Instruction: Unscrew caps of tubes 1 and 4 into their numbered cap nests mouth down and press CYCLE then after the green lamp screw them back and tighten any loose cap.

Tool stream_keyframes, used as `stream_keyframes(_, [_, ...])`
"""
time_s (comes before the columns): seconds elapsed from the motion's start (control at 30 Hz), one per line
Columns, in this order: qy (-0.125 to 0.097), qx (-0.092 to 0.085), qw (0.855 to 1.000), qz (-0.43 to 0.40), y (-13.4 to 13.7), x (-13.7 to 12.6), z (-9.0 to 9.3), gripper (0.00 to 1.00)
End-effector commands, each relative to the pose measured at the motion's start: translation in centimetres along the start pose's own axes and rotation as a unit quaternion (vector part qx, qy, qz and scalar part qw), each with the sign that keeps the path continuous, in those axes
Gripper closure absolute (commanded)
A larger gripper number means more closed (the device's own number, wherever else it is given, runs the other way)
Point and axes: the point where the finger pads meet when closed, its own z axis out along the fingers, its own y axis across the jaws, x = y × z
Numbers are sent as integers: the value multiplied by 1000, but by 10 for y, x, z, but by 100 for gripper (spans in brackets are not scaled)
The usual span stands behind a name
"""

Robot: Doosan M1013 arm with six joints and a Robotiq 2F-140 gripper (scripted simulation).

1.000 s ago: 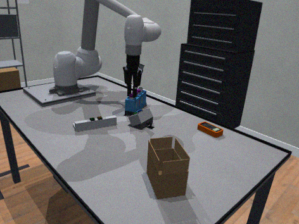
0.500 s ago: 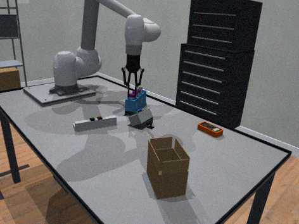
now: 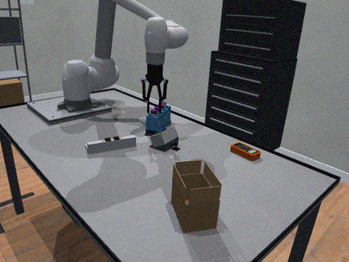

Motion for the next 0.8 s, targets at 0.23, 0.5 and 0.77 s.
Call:
stream_keyframes(0.23, [0, -1, 992, 125, 0, 0, 0, 59])
stream_keyframes(0.5, [1, -1, 943, 334, 0, 0, 0, 59])
stream_keyframes(0.77, [0, -1, 870, 493, 0, 0, 0, 59])
